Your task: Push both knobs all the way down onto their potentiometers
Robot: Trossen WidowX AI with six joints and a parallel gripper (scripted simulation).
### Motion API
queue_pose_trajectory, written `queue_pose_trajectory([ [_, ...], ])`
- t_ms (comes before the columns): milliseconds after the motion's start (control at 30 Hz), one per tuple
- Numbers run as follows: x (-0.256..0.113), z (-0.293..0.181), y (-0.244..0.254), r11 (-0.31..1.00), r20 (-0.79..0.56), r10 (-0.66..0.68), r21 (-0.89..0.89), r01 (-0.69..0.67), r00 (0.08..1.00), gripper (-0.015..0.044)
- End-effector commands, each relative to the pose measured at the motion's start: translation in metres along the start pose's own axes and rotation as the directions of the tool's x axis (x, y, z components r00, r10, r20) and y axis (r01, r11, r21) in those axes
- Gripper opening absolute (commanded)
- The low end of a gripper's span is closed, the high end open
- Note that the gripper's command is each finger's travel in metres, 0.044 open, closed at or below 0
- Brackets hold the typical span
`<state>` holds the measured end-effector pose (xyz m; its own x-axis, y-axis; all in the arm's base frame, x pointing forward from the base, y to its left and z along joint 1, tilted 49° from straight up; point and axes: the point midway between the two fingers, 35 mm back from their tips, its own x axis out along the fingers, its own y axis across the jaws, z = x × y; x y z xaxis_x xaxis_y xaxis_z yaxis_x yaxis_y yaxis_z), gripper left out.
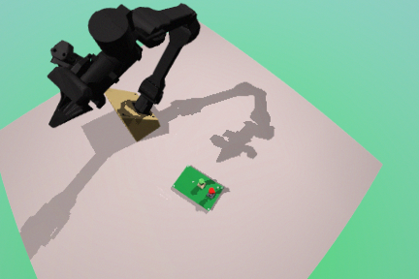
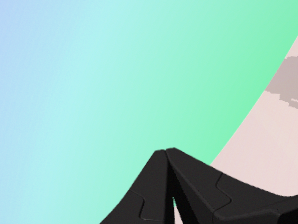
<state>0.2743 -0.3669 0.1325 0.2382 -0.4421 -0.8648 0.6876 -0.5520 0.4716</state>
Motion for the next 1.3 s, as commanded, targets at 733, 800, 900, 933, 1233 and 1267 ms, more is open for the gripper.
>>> queue_pose_trajectory([
  [733, 0.01, -0.141, -0.037, 0.709, -0.359, -0.241, -0.699, -0.089, 0.902, 0.0],
  [800, 0.009, -0.151, -0.042, 0.669, -0.381, -0.264, -0.734, -0.116, 0.886, 0.0],
  [900, 0.007, -0.166, -0.048, 0.606, -0.412, -0.298, -0.778, -0.162, 0.861, 0.0],
  [933, 0.006, -0.171, -0.051, 0.585, -0.421, -0.309, -0.791, -0.179, 0.853, 0.0],
  [1233, -0.003, -0.215, -0.073, 0.388, -0.497, -0.415, -0.854, -0.346, 0.762, 0.0],
  [1267, -0.004, -0.219, -0.076, 0.366, -0.504, -0.427, -0.856, -0.366, 0.751, 0.0],
])
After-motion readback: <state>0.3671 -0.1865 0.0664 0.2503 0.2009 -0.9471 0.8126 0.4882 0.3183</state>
